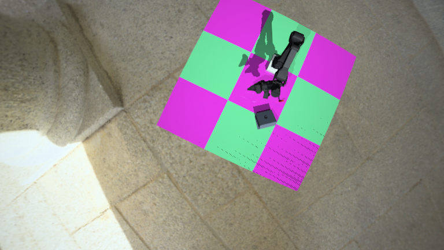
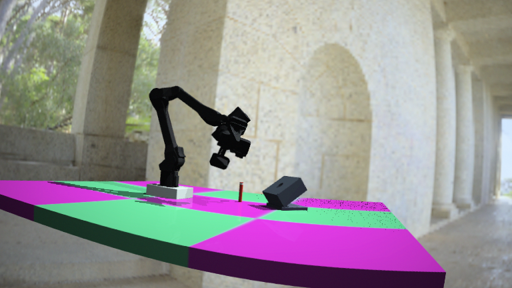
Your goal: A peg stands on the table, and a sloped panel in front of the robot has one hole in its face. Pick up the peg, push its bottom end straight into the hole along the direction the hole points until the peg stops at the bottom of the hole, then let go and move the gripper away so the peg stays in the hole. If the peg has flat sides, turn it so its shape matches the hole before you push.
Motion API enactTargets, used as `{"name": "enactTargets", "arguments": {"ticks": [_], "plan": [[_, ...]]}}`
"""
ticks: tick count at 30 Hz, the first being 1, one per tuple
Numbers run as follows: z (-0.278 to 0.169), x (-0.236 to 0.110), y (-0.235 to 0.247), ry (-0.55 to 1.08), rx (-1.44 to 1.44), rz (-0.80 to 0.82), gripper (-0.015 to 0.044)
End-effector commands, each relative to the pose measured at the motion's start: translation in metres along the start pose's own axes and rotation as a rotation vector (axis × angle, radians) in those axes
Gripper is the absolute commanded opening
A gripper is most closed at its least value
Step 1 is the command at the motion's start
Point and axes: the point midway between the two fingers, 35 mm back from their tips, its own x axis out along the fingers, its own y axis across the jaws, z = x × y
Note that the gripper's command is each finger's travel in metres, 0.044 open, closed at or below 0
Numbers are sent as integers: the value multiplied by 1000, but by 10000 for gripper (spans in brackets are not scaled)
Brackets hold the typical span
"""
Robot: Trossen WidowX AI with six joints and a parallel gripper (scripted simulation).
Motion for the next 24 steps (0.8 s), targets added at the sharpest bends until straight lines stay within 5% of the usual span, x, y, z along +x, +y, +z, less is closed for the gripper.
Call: {"name": "enactTargets", "arguments": {"ticks": [1,24], "plan": [[20,-6,3,-77,33,51,440],[120,-80,62,-352,182,575,440]]}}
